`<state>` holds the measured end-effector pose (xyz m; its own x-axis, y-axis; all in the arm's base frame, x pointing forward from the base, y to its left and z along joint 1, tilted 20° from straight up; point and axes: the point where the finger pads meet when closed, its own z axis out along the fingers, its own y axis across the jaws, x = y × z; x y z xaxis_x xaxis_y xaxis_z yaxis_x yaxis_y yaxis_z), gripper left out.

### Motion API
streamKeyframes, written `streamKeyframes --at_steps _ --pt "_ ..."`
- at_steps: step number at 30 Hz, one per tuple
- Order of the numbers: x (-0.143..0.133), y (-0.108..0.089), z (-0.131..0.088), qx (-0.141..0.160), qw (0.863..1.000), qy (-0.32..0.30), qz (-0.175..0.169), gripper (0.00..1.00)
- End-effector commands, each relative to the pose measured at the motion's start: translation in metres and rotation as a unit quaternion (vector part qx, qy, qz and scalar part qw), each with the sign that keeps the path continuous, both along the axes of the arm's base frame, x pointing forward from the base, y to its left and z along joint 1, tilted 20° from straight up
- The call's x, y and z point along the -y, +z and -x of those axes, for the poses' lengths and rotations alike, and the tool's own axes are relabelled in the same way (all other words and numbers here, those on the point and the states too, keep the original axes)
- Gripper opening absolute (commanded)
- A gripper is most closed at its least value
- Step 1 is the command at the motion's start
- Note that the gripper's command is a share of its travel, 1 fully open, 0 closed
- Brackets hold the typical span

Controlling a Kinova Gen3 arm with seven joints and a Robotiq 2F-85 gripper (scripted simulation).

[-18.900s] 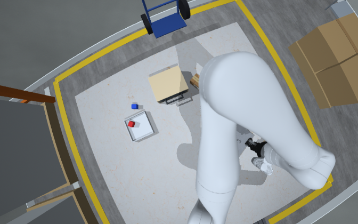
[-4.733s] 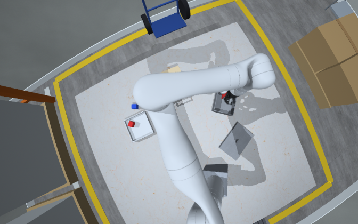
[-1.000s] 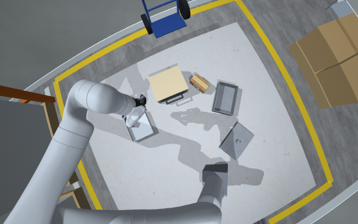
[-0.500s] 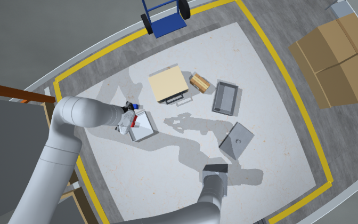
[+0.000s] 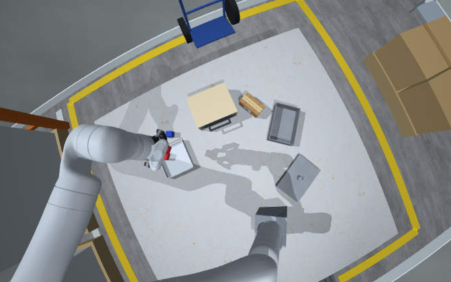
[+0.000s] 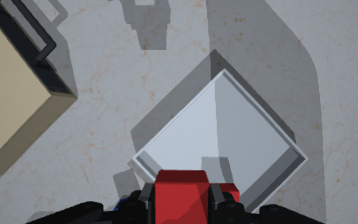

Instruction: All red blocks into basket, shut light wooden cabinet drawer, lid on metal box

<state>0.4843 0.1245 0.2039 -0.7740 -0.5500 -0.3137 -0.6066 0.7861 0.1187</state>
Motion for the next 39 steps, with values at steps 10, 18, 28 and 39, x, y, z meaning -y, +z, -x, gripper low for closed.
streamKeyframes --at_steps 10,18,28,39 --pt "0.0 0.0 0.0 0.001 1.0 0.0 0.0 0.1" --pt "-0.001 -0.003 -0.001 0.001 1.0 0.0 0.0 0.1" --pt "-0.003 -0.009 -0.002 0.001 1.0 0.0 0.0 0.1" --pt "-0.007 -0.023 -0.005 0.001 1.0 0.0 0.0 0.1"
